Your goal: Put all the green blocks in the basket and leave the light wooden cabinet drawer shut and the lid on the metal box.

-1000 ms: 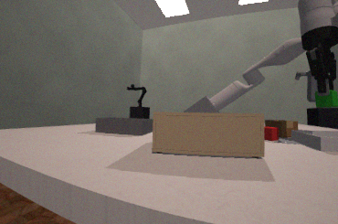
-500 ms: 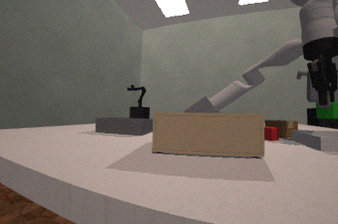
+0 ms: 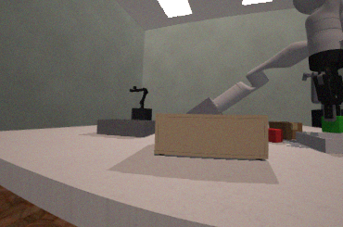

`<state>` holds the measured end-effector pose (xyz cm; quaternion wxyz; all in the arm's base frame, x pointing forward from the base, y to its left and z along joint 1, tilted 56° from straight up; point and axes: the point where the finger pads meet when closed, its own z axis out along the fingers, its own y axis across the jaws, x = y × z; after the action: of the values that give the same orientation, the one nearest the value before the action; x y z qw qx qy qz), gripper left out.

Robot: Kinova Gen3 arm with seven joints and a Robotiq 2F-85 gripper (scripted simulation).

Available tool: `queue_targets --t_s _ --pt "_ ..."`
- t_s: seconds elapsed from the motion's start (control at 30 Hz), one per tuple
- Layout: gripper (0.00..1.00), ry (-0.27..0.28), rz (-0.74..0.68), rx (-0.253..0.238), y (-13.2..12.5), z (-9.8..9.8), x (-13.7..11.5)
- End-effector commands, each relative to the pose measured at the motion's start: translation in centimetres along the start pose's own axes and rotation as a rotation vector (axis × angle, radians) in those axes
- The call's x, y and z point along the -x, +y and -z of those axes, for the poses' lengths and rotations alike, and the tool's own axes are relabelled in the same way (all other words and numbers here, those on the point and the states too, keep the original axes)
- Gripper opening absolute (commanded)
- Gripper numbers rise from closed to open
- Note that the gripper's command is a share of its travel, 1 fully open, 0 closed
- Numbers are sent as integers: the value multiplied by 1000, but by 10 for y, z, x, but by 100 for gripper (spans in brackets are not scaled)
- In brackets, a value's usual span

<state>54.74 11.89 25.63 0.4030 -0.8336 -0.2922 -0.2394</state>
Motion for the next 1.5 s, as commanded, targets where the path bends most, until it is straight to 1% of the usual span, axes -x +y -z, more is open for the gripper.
queue_targets --t_s 0.0,0.5,0.97,1.47 --pt "10 2 0 2 1 0 0" --pt "10 2 0 2 1 -20 0" --pt "10 2 0 2 1 -27 -1" --pt "10 2 0 2 1 -28 -1"
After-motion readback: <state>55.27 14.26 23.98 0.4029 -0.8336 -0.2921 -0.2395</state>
